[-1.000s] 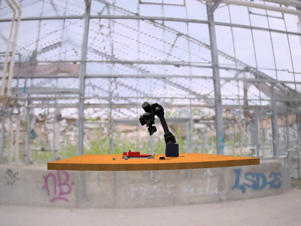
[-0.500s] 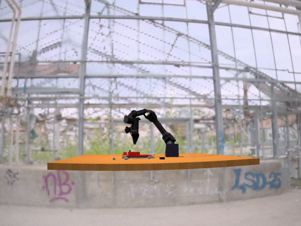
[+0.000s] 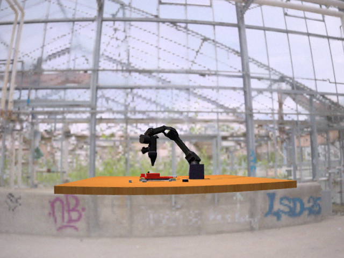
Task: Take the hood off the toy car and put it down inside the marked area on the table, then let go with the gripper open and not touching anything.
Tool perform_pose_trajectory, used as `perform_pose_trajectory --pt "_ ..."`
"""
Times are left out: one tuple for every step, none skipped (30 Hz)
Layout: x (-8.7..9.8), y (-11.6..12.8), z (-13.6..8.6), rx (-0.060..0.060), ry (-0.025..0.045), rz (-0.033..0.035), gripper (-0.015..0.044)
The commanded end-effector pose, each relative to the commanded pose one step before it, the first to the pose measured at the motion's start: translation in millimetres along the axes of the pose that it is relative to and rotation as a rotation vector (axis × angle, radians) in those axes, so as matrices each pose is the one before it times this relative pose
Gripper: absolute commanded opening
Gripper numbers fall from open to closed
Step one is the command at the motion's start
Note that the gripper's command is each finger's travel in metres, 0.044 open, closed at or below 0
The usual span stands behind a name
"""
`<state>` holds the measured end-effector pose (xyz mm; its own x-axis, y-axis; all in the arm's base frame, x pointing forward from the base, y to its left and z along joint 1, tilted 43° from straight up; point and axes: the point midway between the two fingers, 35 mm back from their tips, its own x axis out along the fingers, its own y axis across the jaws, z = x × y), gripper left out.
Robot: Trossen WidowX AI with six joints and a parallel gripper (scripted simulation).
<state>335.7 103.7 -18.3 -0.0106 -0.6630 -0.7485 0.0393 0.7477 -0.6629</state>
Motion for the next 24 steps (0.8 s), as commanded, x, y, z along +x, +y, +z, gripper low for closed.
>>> perform_pose_trajectory --pt "5.4 -1.55 -0.47 -0.003 0.00475 -0.00575 0.044" --pt "0.88 0.01 0.05 0.0 -0.00002 0.0 0.044" --pt "0.88 0.01 0.05 0.0 -0.00002 0.0 0.044" --pt "0.87 0.01 0.04 0.0 -0.00002 0.0 0.044" --pt "0.87 0.01 0.04 0.0 -0.00002 -0.00001 0.044" --pt "0.87 0.01 0.04 0.0 -0.00002 -0.00001 0.044" --pt "0.87 0.0 0.04 0.0 -0.00002 -0.00001 0.044" --pt "0.87 0.0 0.04 0.0 -0.00002 -0.00001 0.044" --pt "0.87 0.0 0.03 0.0 -0.00002 -0.00001 0.044" --pt "0.87 0.0 0.03 0.0 -0.00002 -0.00001 0.044" --pt "0.87 0.0 0.03 0.0 -0.00002 -0.00001 0.044" --pt "0.87 -0.01 0.02 0.0 -0.00002 -0.00002 0.044" --pt "0.87 -0.01 0.02 0.0 -0.00002 -0.00002 0.044" --pt "0.87 -0.01 0.02 0.0 -0.00002 -0.00002 0.044" --pt "0.87 -0.02 0.02 0.0 -0.00001 -0.00002 0.044" --pt "0.87 -0.02 0.01 0.0 -0.00001 -0.00002 0.044" --pt "0.87 -0.02 0.01 0.0 -0.00001 -0.00002 0.044" --pt "0.87 -0.02 0.01 0.0 -0.00001 -0.00003 0.044" --pt "0.87 -0.02 0.0 0.0 -0.00001 -0.00003 0.044" --pt "0.87 -0.02 0.0 0.0 -0.00001 -0.00003 0.044" --pt "0.87 -0.03 0.0 0.0 -0.00001 -0.00003 0.044" --pt "0.87 -0.03 0.0 0.0 -0.00001 -0.00003 0.044" --pt "0.87 -0.03 -0.01 0.0 -0.00001 -0.00003 0.044" --pt "0.87 -0.04 -0.01 0.0 -0.00001 -0.00004 0.044"
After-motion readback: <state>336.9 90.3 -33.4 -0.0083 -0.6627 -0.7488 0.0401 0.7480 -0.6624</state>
